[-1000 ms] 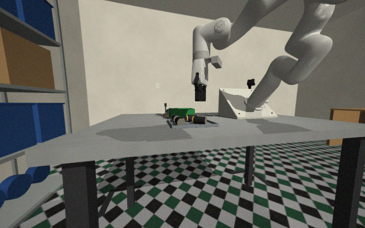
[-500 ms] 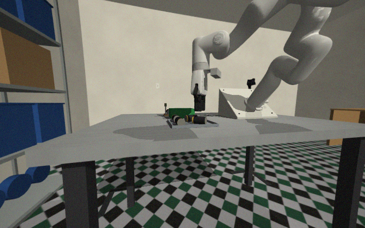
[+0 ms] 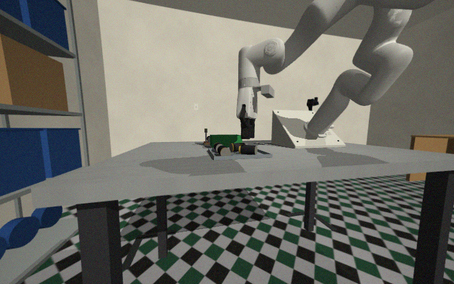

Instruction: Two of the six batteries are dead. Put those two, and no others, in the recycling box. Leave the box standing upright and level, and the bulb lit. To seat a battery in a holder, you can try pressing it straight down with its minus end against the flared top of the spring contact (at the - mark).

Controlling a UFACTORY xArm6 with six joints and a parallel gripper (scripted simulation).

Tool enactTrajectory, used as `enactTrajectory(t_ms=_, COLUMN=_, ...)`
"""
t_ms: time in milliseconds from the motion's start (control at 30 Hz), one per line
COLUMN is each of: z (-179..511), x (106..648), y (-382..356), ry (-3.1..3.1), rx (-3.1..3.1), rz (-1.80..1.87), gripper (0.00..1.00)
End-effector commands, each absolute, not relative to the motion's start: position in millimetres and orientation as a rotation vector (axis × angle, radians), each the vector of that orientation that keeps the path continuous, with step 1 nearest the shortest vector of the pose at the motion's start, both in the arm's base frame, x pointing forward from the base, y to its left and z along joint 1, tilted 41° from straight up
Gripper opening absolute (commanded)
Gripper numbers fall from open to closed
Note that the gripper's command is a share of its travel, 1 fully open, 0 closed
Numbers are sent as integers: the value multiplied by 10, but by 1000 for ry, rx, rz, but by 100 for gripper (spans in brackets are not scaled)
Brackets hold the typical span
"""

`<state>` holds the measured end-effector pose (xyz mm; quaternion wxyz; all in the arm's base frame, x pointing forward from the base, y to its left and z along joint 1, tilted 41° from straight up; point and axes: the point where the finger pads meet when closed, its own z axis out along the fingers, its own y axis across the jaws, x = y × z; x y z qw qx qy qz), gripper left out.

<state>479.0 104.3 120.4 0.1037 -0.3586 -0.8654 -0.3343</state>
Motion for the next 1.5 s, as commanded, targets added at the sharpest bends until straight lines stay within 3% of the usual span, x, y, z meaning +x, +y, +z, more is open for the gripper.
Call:
enactTrajectory(t_ms=0, z=1217, x=4803, y=1036, ry=-2555, rx=-1059, rz=-989, gripper=51)
enactTrajectory(t_ms=1467, z=931, x=4813, y=1281, ry=-2555, rx=-1059, rz=-989, gripper=51)
